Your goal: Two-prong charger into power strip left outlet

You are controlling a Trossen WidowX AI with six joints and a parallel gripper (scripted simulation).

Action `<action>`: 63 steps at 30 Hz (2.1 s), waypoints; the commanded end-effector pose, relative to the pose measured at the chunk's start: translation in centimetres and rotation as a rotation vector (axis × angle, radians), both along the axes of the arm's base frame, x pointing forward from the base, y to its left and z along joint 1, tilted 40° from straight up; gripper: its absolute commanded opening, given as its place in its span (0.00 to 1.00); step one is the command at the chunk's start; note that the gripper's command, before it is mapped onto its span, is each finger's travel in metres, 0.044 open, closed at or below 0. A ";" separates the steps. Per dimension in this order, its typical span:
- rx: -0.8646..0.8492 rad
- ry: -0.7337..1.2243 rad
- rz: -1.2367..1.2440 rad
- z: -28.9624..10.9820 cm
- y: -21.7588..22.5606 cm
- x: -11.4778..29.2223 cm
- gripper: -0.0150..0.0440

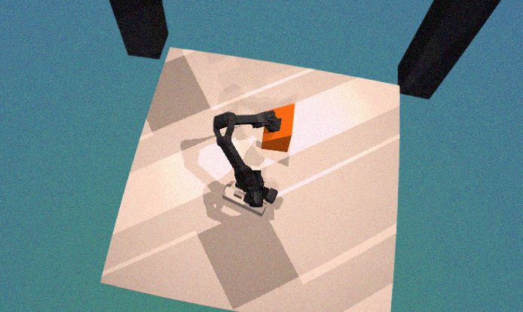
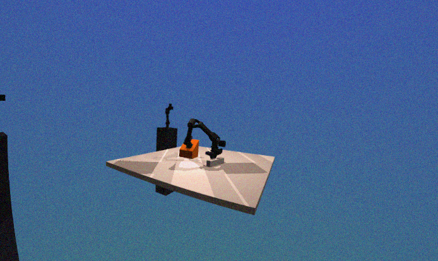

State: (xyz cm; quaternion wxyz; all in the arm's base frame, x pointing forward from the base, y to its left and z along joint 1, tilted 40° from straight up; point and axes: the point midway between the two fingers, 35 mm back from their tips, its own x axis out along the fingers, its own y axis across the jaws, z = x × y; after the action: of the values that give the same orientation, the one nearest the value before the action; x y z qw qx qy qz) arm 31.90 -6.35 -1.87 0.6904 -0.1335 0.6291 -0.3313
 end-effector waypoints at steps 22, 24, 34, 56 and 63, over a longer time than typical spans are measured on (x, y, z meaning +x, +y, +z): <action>-0.004 0.000 0.003 0.3 -0.1 0.8 0.25; -0.004 0.000 0.003 0.3 -0.1 0.8 0.25; -0.004 -0.001 0.003 0.3 -0.2 1.0 0.25; -0.004 -0.001 0.003 0.5 -0.4 1.8 0.25; -0.004 -0.001 0.003 0.6 -0.4 2.1 0.25</action>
State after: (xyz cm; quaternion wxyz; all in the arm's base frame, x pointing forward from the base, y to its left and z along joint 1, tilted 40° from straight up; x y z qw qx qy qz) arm 32.88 -6.56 -1.56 0.6816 -0.1407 0.6387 -0.3282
